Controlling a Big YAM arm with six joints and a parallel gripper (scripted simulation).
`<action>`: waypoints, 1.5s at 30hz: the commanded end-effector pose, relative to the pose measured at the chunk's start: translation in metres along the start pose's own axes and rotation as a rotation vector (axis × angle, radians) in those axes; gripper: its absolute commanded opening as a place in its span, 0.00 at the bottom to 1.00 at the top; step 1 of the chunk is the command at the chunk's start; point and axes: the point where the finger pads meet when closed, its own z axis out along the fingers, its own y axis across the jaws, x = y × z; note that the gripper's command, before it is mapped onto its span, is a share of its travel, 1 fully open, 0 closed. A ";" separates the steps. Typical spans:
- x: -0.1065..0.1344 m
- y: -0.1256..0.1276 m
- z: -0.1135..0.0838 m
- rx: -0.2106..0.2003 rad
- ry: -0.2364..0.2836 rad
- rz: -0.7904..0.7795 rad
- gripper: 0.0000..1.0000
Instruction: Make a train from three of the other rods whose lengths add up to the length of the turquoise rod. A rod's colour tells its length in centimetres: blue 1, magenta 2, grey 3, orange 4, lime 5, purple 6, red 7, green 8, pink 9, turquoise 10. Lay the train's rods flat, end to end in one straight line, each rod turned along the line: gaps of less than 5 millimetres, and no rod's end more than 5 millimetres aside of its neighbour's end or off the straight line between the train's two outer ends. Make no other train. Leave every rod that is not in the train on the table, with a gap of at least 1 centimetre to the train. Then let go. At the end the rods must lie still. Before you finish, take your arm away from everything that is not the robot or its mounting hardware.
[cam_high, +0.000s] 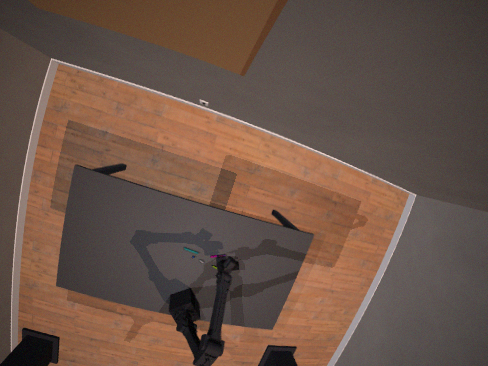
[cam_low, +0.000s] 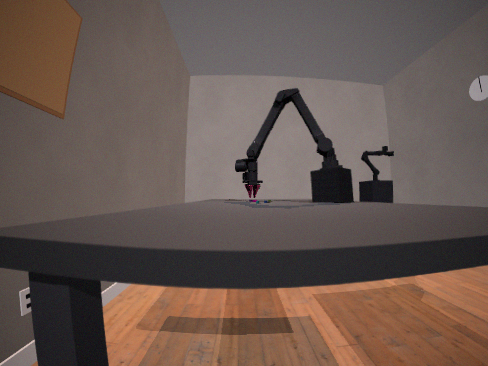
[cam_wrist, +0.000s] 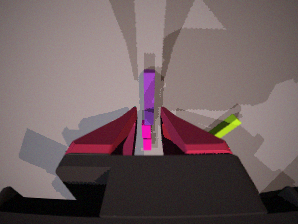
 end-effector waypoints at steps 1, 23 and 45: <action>-0.005 0.004 0.003 -0.003 -0.007 0.014 0.24; -0.006 0.005 0.003 -0.003 -0.007 0.014 0.24; -0.010 0.007 0.001 -0.007 -0.011 0.014 0.24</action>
